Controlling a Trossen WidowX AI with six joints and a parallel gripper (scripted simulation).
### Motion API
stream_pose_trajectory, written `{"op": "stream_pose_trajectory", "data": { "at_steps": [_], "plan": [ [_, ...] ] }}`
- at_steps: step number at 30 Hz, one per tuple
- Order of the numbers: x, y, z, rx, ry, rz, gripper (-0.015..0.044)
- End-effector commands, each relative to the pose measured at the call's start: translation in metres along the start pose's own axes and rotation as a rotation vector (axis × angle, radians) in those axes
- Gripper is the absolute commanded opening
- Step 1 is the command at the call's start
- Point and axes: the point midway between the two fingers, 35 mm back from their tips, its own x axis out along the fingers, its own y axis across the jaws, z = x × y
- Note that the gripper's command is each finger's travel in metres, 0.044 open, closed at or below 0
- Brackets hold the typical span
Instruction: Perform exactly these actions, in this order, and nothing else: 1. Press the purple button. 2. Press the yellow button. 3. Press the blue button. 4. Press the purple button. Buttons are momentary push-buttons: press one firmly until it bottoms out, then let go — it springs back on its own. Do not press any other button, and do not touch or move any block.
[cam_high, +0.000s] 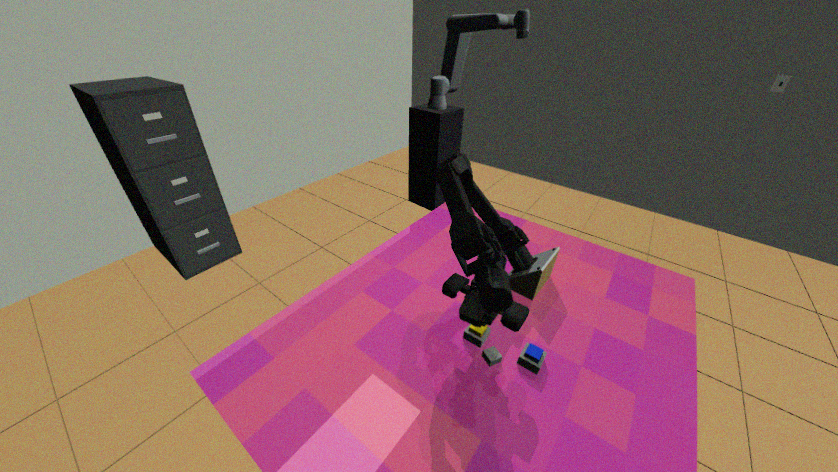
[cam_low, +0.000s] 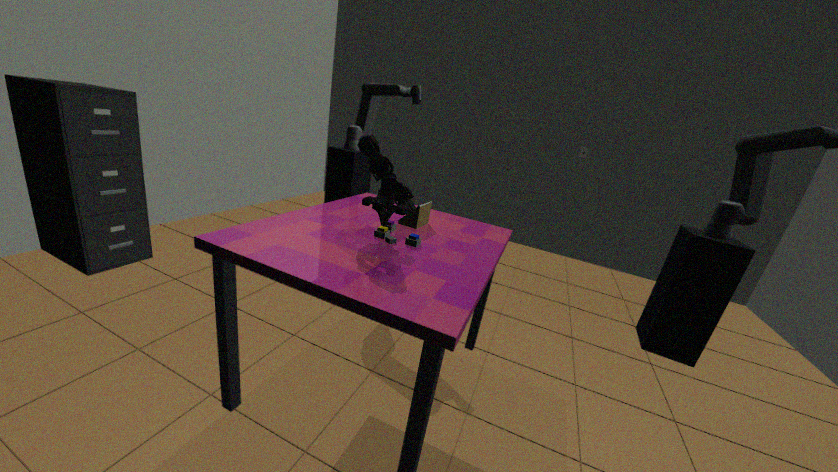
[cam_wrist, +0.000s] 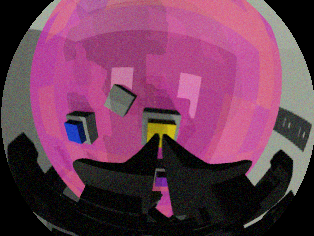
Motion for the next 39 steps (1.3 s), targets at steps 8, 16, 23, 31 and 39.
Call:
{"op": "stream_pose_trajectory", "data": {
  "at_steps": [8,16,23,31,39],
  "plan": [
    [0.016,-0.001,-0.003,-0.009,0.005,-0.01,0.002],
    [0.016,-0.001,-0.003,-0.009,0.005,-0.01,0.002],
    [0.016,-0.001,-0.003,-0.009,0.005,-0.01,0.002],
    [-0.019,-0.001,-0.002,-0.009,0.005,-0.008,0.002],
    [-0.073,0.0,-0.002,-0.011,0.006,-0.006,0.002]
  ]
}}
